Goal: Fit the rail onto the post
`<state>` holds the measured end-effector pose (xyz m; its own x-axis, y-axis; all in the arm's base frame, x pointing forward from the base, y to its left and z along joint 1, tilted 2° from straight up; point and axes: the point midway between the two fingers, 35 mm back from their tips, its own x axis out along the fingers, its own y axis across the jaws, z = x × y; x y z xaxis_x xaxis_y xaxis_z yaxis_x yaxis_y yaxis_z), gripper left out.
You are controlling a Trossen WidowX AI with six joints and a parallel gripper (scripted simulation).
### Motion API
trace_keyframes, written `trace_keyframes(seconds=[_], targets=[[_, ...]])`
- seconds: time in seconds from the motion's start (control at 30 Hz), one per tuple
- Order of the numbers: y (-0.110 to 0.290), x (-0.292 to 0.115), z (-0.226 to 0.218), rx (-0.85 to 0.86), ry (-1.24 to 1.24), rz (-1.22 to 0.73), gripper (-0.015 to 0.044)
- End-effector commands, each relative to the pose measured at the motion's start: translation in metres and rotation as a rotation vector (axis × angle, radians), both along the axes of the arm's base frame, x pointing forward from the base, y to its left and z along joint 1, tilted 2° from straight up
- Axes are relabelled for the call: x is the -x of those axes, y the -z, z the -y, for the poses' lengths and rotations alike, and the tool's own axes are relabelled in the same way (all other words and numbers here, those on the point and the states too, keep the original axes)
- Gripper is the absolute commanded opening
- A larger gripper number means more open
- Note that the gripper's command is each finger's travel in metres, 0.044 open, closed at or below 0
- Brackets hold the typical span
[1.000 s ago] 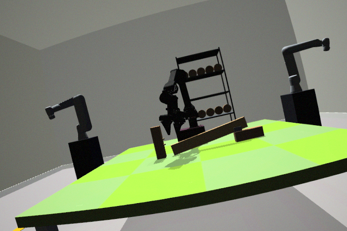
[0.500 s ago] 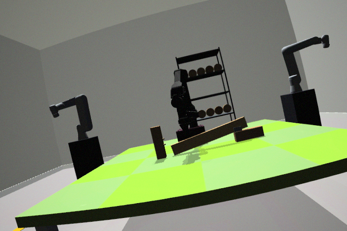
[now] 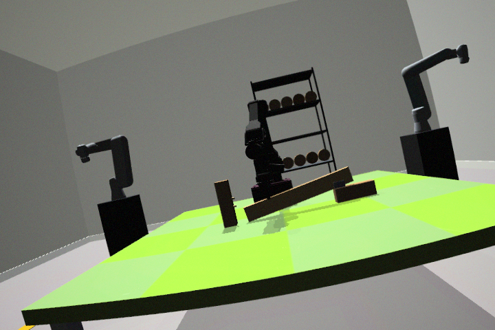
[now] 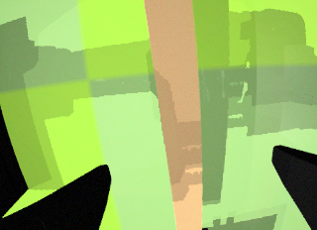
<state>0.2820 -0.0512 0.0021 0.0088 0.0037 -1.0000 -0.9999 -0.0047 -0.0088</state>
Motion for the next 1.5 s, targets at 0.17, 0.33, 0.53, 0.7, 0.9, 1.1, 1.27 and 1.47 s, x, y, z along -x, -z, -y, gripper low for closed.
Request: trace_keyframes(seconds=[0.17, 0.33, 0.53, 0.7, 0.9, 1.1, 1.27, 1.47], targets=[[0.017, 0.001, -0.001, -0.006, -0.004, -0.007, 0.044], [0.025, 0.001, -0.001, -0.006, -0.004, -0.007, 0.044], [0.034, 0.002, -0.002, -0.006, -0.004, -0.007, 0.044], [0.042, 0.003, -0.002, -0.006, -0.004, -0.007, 0.044], [0.05, 0.004, -0.002, -0.006, -0.004, -0.008, 0.044], [0.051, 0.004, -0.002, -0.006, -0.004, -0.008, 0.0309], [0.051, 0.004, -0.002, -0.006, -0.004, -0.008, 0.0177], [0.051, 0.004, -0.002, -0.006, -0.004, -0.008, 0.004]])
